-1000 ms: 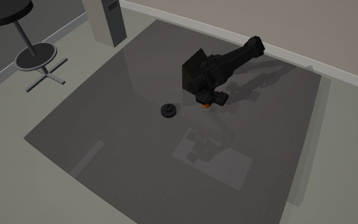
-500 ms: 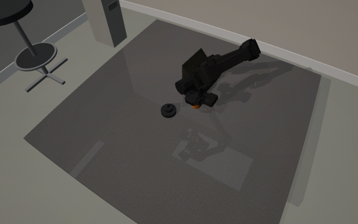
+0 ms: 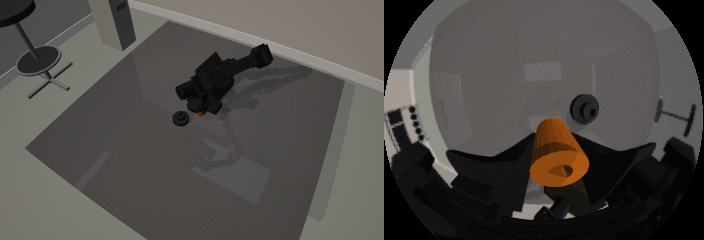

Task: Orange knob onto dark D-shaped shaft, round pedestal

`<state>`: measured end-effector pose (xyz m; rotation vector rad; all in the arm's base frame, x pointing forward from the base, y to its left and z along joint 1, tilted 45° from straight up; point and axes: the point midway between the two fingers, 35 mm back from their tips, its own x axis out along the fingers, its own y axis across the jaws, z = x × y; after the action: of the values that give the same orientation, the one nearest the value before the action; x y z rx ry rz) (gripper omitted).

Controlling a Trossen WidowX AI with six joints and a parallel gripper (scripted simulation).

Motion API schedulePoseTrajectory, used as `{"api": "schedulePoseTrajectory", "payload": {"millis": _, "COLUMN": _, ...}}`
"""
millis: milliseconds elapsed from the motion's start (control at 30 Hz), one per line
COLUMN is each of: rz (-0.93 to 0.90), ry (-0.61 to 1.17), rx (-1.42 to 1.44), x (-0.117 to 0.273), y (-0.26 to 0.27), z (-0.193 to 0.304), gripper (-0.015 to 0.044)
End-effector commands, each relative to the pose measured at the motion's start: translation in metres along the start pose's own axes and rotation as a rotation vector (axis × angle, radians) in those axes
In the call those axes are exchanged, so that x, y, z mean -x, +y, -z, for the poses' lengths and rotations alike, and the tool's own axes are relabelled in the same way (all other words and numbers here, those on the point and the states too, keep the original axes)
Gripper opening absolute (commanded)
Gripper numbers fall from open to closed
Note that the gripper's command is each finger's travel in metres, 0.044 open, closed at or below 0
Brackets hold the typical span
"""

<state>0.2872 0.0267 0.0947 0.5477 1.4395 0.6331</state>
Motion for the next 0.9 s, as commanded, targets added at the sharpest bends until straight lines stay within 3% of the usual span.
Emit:
{"api": "schedulePoseTrajectory", "payload": {"millis": 0, "rz": 0.004, "ry": -0.002, "rx": 0.005, "x": -0.002, "y": -0.013, "z": -0.004, "gripper": 0.0}}
{"api": "schedulePoseTrajectory", "payload": {"millis": 867, "rz": -0.005, "ry": -0.003, "rx": 0.015, "x": -0.027, "y": -0.094, "z": -0.013, "gripper": 0.0}}
